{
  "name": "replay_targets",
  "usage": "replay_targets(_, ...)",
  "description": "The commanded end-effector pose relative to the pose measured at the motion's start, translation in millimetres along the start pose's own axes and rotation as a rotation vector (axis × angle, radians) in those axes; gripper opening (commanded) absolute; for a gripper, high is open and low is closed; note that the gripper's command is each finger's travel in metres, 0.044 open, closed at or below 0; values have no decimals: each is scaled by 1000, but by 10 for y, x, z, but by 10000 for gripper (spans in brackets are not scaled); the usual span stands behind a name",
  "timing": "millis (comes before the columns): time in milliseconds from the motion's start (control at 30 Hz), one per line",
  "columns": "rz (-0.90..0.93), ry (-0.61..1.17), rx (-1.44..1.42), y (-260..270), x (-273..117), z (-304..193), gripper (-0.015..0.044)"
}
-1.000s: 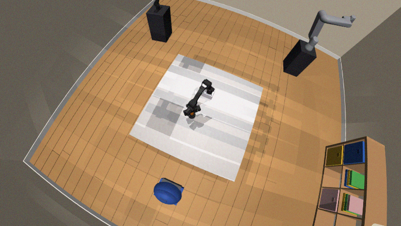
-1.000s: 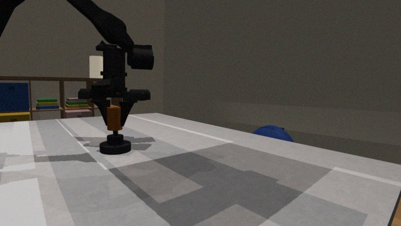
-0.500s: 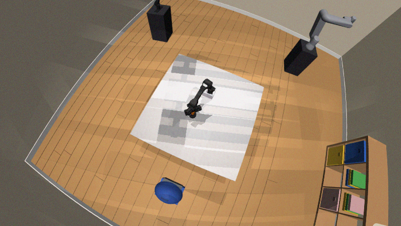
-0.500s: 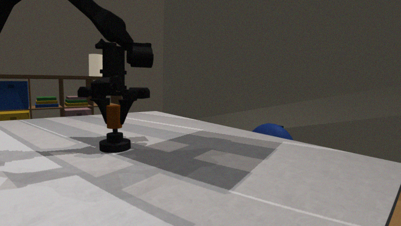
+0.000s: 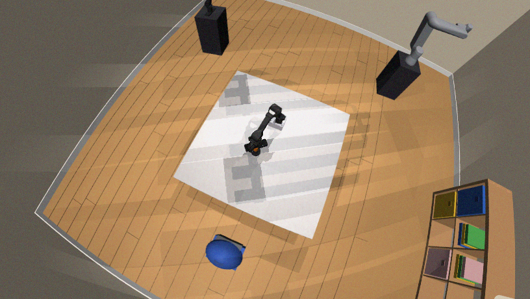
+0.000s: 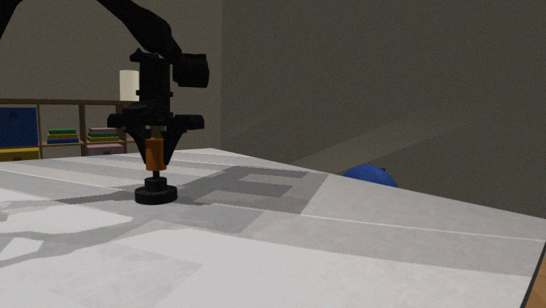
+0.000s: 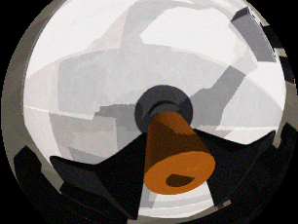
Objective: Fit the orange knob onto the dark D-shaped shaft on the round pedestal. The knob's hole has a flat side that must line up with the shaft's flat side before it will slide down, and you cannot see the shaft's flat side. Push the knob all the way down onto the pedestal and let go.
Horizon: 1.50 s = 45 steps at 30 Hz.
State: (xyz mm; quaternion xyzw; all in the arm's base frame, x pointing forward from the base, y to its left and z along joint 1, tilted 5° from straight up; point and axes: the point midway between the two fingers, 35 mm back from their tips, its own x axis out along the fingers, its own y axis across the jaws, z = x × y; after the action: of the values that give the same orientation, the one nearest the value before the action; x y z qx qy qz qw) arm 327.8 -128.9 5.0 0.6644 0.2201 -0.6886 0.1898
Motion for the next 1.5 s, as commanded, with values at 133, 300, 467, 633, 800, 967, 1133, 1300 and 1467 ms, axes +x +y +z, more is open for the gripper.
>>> replay_targets(133,1,-1,7,-16,24,15,0)
replay_targets(300,1,-1,7,-19,38,17,0)
replay_targets(467,1,-1,7,-19,36,17,0)
replay_targets(633,1,-1,-12,-19,40,16,0)
replay_targets(800,1,-1,-15,-19,41,16,0)
replay_targets(967,1,-1,-6,-19,45,17,0)
replay_targets(1133,1,-1,21,-19,46,17,0)
replay_targets(1300,1,-1,29,-19,50,17,0)
replay_targets(1467,1,-1,27,-22,57,18,0)
